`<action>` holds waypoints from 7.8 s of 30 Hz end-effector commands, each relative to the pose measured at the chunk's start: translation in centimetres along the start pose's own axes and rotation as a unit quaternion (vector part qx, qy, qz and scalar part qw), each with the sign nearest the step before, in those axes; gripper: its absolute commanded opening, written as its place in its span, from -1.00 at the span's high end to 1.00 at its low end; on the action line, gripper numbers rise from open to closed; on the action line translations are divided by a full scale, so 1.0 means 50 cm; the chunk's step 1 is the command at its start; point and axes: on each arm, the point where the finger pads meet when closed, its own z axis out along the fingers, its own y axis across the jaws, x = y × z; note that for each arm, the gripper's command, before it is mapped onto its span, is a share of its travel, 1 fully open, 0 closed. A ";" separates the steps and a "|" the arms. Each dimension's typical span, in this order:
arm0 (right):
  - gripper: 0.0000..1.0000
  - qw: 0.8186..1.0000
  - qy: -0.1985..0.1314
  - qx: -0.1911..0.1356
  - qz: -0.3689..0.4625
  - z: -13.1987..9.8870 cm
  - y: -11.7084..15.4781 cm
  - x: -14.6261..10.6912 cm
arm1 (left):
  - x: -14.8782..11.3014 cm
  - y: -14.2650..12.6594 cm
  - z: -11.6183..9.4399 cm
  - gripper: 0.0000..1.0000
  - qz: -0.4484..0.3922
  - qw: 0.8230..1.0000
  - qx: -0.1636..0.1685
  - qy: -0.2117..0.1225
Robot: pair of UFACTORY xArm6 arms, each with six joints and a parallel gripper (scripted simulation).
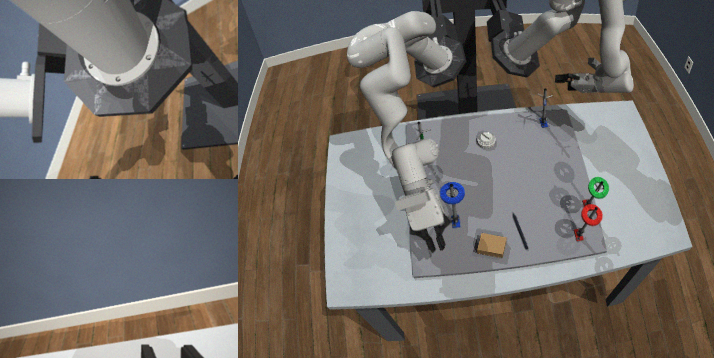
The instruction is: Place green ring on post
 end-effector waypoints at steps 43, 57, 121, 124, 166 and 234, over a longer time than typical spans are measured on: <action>0.53 0.967 0.049 -0.008 0.250 -0.139 0.051 0.271 | 0.000 0.000 -0.001 -1.00 0.000 1.000 0.000 0.000; 0.53 0.922 -0.002 -0.004 0.388 -0.112 0.030 0.226 | 0.000 0.000 -0.001 -1.00 0.000 1.000 0.000 0.000; 0.53 0.543 -0.220 -0.020 0.810 -0.071 -0.199 0.083 | 0.000 0.000 -0.001 -1.00 0.000 1.000 0.000 0.000; 0.53 0.526 -0.228 -0.021 0.819 -0.072 -0.212 0.080 | 0.000 0.000 -0.001 -1.00 0.000 1.000 0.000 0.000; 0.53 0.125 -0.383 -0.076 0.912 -0.124 -0.461 0.079 | 0.000 0.000 -0.001 -1.00 0.000 1.000 0.000 0.000; 0.53 -0.344 -0.500 -0.272 0.747 -0.104 -0.799 -0.051 | 0.000 0.000 -0.001 -1.00 0.000 1.000 0.000 0.000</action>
